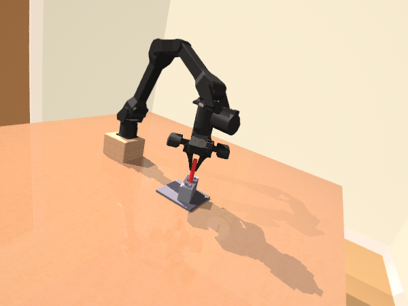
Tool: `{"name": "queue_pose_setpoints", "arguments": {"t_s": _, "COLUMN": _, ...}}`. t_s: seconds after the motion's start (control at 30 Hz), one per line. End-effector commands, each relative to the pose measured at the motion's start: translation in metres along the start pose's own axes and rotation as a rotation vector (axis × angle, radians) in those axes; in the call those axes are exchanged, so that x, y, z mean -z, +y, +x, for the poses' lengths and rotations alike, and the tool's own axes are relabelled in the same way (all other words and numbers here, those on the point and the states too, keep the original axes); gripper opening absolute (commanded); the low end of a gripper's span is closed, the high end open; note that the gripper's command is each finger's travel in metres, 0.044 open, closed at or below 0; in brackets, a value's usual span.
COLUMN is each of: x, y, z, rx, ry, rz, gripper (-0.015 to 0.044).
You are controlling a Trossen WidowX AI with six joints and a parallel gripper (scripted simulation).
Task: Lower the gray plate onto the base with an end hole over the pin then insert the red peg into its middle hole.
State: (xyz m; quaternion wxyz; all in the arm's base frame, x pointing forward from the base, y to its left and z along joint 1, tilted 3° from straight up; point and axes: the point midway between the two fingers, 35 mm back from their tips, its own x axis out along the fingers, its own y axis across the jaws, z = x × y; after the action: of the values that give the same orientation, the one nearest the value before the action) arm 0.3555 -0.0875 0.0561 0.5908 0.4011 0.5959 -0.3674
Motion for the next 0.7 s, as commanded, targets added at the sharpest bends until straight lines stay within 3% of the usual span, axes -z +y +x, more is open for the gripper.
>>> {"name": "queue_pose_setpoints", "arguments": {"t_s": 0.0, "x": 0.0002, "y": -0.0001, "z": 0.0008, "rx": 0.000, "ry": 0.000, "rz": 0.000, "gripper": 0.0000}}
{"name": "queue_pose_setpoints", "arguments": {"t_s": 0.63, "x": 0.0006, "y": -0.0002, "z": 0.0020, "rx": 0.000, "ry": 0.000, "rz": -0.001, "gripper": 0.0000}}
{"name": "queue_pose_setpoints", "arguments": {"t_s": 0.67, "x": 0.0006, "y": -0.0002, "z": 0.0020, "rx": 0.000, "ry": 0.000, "rz": -0.001, "gripper": 0.0026}}
